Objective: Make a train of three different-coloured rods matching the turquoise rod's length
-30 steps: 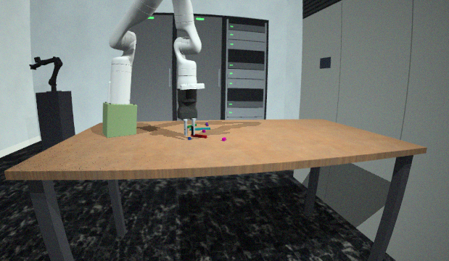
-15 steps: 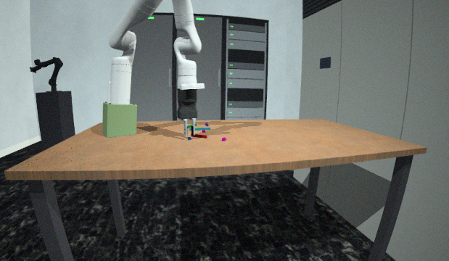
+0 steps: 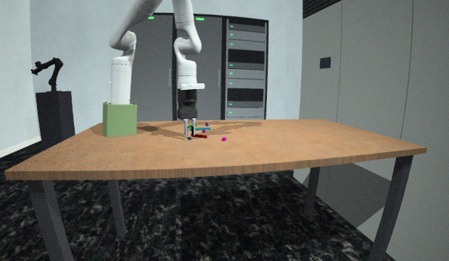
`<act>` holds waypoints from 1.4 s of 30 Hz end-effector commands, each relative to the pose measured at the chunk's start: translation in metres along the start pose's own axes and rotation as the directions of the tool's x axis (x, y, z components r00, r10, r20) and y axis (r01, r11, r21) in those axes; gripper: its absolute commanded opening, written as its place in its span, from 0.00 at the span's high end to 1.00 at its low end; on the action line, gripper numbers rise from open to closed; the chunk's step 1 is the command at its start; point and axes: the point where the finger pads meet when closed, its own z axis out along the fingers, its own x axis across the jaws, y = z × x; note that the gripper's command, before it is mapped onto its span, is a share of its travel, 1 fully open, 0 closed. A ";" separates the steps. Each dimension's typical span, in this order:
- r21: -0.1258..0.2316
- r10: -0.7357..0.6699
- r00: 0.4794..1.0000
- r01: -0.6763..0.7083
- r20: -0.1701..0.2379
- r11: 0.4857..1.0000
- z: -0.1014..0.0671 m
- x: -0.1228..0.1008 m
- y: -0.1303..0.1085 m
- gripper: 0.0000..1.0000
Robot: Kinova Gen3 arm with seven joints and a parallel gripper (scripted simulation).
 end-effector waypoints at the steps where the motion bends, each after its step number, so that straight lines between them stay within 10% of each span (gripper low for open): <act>1: 0.006 0.007 1.000 -0.007 -0.003 1.000 0.002 0.001 -0.004 0.46; 42: 0.004 0.011 1.000 -0.011 -0.005 1.000 0.017 0.002 -0.003 0.46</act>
